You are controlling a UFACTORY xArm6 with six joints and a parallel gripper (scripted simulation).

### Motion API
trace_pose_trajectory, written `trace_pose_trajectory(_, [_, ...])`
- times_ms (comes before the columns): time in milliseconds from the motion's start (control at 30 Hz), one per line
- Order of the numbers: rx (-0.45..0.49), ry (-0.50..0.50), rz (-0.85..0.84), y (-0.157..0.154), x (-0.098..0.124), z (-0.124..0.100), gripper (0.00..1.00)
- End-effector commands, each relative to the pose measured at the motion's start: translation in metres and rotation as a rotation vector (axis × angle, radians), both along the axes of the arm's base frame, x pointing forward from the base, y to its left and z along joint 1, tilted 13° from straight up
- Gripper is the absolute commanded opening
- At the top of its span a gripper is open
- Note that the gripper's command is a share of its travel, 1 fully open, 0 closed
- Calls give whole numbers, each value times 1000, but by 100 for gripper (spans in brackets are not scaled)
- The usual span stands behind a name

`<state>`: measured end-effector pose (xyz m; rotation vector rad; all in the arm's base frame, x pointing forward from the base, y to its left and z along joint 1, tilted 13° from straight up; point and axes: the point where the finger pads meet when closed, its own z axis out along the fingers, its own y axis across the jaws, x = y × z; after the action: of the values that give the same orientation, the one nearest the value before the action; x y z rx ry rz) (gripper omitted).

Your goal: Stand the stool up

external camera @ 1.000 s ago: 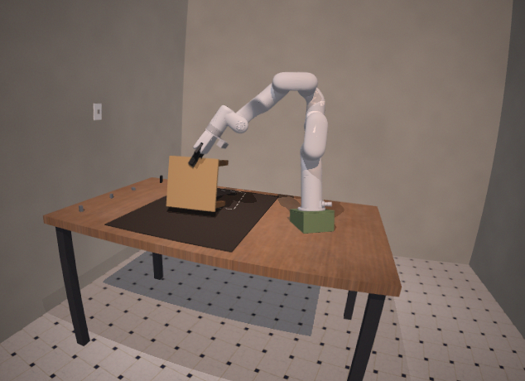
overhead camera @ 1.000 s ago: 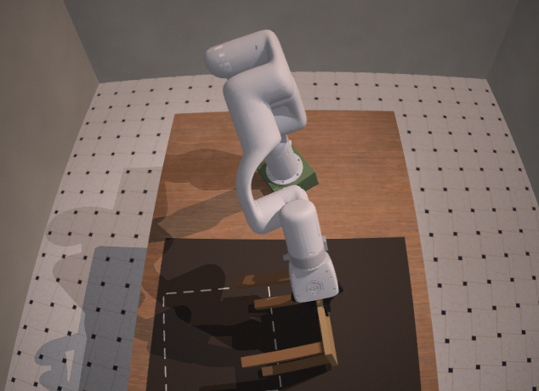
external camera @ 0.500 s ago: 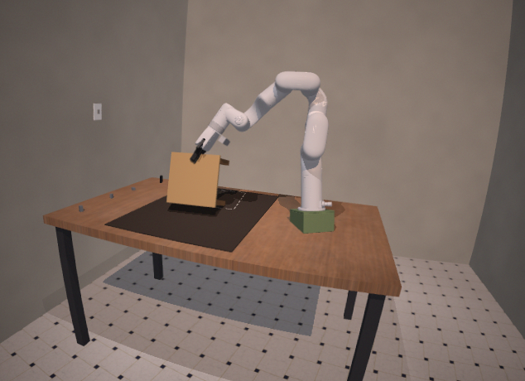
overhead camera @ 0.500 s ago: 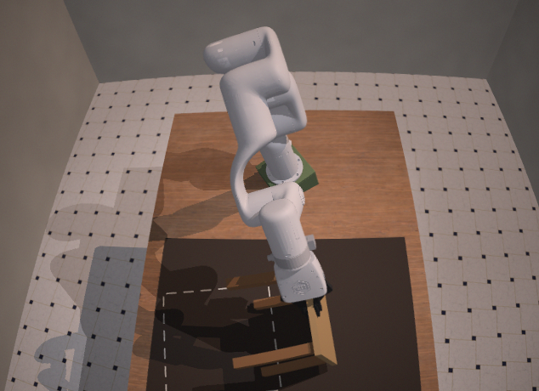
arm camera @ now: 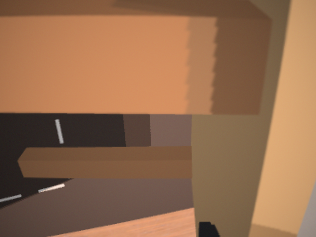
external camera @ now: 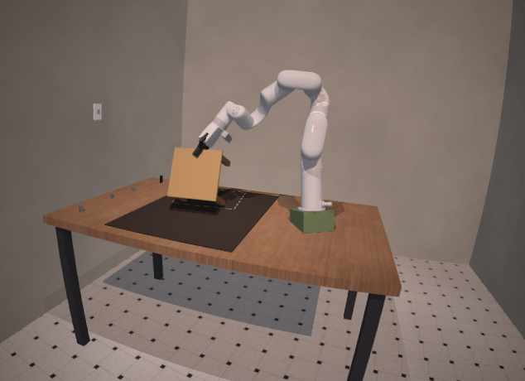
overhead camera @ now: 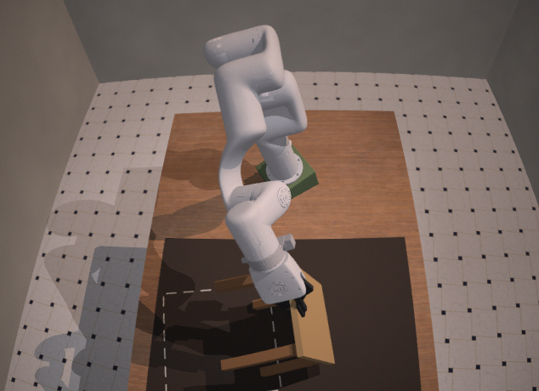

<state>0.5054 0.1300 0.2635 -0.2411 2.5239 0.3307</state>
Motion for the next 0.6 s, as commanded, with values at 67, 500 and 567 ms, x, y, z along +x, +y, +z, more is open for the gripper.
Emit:
trace_pose_trajectory(67, [137, 30, 34, -32, 7, 18, 21])
trace_pose_trajectory(500, [307, 72, 50, -79, 18, 35, 21])
trace_pose_trajectory(567, [338, 79, 53, -88, 20, 37, 21])
